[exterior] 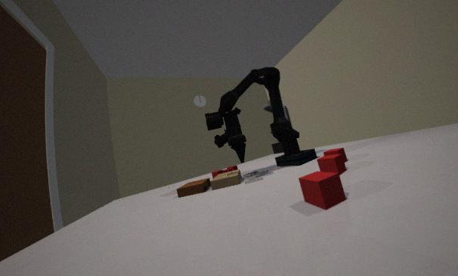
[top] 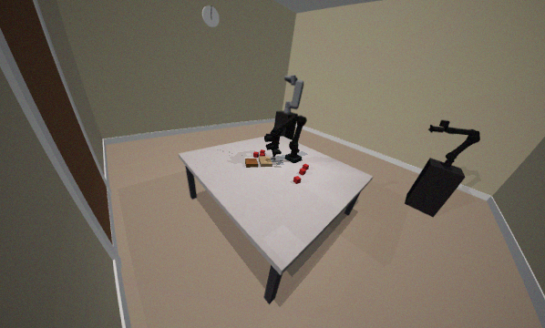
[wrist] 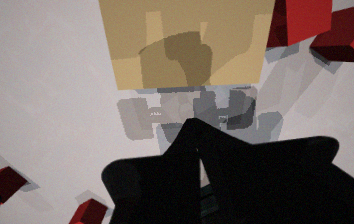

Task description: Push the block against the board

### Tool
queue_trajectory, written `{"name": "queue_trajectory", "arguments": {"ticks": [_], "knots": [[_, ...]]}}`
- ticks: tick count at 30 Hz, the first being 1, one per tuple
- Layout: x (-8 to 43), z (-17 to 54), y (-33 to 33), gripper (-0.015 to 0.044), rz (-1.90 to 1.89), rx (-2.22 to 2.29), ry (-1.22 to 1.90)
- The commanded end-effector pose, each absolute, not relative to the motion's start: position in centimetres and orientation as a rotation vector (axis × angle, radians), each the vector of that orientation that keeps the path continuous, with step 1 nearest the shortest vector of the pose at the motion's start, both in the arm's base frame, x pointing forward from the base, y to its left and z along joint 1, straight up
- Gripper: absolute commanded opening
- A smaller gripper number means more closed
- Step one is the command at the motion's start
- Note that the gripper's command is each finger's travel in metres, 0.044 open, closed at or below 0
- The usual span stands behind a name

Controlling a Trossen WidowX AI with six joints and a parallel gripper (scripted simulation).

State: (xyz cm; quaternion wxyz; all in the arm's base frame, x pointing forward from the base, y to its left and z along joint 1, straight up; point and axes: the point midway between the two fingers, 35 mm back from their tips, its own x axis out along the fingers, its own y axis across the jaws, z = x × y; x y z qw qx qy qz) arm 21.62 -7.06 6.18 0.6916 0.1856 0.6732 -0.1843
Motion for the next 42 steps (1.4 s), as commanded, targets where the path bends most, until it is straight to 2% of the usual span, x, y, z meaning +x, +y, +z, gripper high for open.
{"name": "queue_trajectory", "arguments": {"ticks": [1,8,42], "knots": [[21.1,6.0,-7.1,0.0,-0.452,0.453,1.495],[21.2,0.5,-7.2,0.0,-0.452,0.454,1.496],[24.4,0.7,-9.2,0.0,-0.453,0.452,1.492]]}}
